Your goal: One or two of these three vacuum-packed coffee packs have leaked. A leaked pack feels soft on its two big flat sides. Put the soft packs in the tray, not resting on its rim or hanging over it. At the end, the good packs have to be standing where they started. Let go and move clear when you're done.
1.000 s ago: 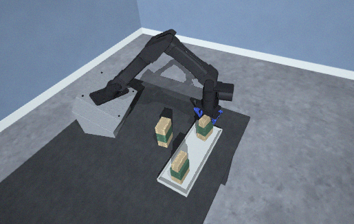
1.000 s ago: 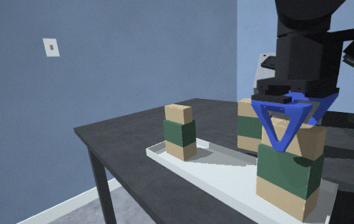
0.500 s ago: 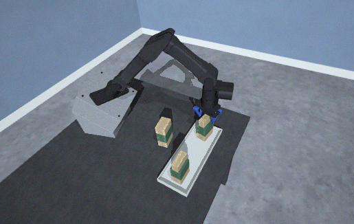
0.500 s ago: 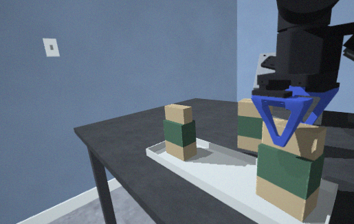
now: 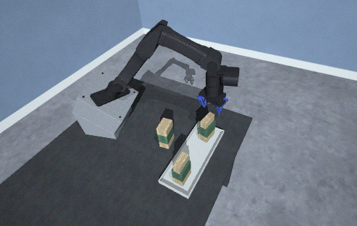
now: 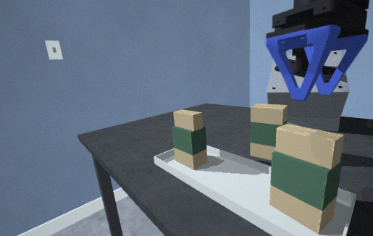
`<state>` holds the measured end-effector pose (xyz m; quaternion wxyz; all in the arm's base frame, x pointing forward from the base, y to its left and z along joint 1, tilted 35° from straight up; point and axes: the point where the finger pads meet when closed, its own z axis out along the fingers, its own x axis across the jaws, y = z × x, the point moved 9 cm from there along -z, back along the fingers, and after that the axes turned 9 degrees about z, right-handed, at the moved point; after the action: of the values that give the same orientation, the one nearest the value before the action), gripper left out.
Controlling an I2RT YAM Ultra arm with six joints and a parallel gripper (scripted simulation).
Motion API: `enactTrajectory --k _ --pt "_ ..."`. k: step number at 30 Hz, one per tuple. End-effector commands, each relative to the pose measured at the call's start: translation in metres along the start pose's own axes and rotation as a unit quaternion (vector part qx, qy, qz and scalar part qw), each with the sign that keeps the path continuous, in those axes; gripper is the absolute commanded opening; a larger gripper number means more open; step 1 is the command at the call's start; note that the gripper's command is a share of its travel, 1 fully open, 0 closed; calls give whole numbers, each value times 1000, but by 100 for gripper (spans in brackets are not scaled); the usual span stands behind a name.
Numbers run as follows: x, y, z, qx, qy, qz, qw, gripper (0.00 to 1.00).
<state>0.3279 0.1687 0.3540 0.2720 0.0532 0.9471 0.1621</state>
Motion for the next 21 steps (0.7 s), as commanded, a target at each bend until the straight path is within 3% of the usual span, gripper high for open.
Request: enactTrajectory --k 1,2,3,5,21 --pt "7 -8 7 16 28 0 999 79" --pt "7 -8 7 16 28 0 999 79" --pt "6 -7 -8 6 13 -1 1000 79" --pt "4 -5 -11 2 7 -1 1000 79" --pt "4 -5 -11 2 7 -1 1000 79"
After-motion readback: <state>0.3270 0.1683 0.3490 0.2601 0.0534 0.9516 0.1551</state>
